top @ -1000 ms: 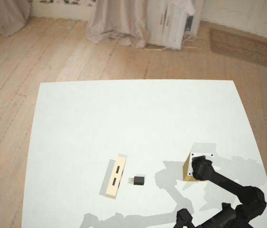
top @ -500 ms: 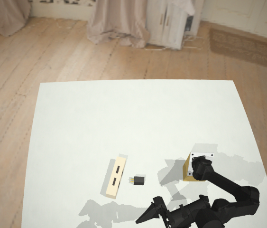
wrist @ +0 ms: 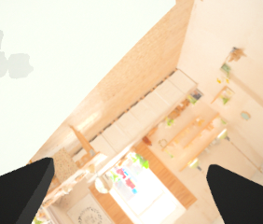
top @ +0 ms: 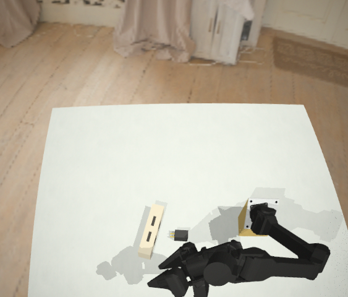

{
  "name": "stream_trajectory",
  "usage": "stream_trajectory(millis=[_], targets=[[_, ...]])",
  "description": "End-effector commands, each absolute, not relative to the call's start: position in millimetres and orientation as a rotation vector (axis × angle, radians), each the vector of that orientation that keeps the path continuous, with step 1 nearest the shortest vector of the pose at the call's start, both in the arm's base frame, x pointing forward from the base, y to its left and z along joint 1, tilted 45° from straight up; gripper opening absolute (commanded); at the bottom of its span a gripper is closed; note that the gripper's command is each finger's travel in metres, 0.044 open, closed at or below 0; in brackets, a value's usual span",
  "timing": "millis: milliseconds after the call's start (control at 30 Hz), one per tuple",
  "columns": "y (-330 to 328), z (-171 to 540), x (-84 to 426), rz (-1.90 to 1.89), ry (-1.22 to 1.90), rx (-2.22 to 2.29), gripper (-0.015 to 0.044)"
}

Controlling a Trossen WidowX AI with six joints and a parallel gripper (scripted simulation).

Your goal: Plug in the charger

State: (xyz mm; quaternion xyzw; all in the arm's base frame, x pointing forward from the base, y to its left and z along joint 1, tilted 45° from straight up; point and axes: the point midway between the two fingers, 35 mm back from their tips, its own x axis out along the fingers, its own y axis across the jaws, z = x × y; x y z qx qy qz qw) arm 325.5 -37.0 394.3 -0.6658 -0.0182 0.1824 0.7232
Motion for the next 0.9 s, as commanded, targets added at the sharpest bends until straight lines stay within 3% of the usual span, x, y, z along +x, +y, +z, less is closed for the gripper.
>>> stream_trajectory(millis=[0,867], targets=[[-40,368,335,0.461,0.026,-1.350,0.0440],[-48,194,359,0.670,0.581,-0.496,0.0440]])
